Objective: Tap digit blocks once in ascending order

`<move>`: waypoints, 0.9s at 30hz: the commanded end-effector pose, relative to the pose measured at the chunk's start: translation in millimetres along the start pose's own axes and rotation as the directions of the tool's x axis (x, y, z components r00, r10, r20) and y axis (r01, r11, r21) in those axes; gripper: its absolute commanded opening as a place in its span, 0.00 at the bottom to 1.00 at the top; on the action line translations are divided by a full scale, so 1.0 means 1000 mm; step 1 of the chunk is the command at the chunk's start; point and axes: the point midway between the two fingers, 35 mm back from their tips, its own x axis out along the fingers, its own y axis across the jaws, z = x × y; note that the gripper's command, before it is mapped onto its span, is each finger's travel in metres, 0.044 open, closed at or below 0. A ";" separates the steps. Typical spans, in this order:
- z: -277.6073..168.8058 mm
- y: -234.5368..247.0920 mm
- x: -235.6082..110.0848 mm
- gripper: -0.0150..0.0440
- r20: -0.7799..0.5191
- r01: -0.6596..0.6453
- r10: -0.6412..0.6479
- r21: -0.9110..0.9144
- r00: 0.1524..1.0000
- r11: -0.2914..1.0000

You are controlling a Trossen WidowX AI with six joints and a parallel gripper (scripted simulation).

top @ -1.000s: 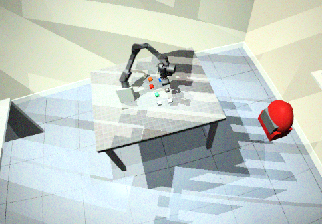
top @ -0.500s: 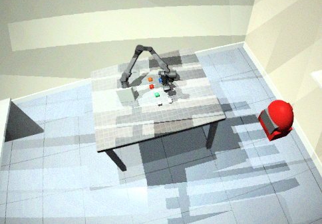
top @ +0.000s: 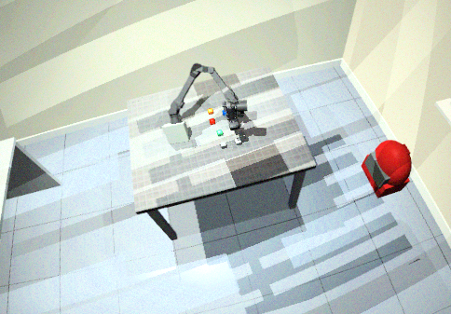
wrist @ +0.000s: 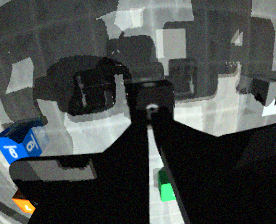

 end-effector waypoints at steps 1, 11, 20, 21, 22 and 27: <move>-0.002 0.001 0.006 0.29 -0.002 -0.006 0.006 0.007 1.000 1.000; -0.002 0.000 -0.024 0.29 -0.002 -0.005 0.005 0.007 1.000 1.000; -0.001 -0.001 -0.105 0.29 -0.003 -0.002 0.002 0.007 1.000 1.000; -0.001 -0.001 -0.105 0.29 -0.003 -0.002 0.002 0.007 1.000 1.000; -0.001 -0.001 -0.105 0.29 -0.003 -0.002 0.002 0.007 1.000 1.000; 0.002 0.044 -0.106 0.29 -0.003 0.003 -0.003 0.008 1.000 1.000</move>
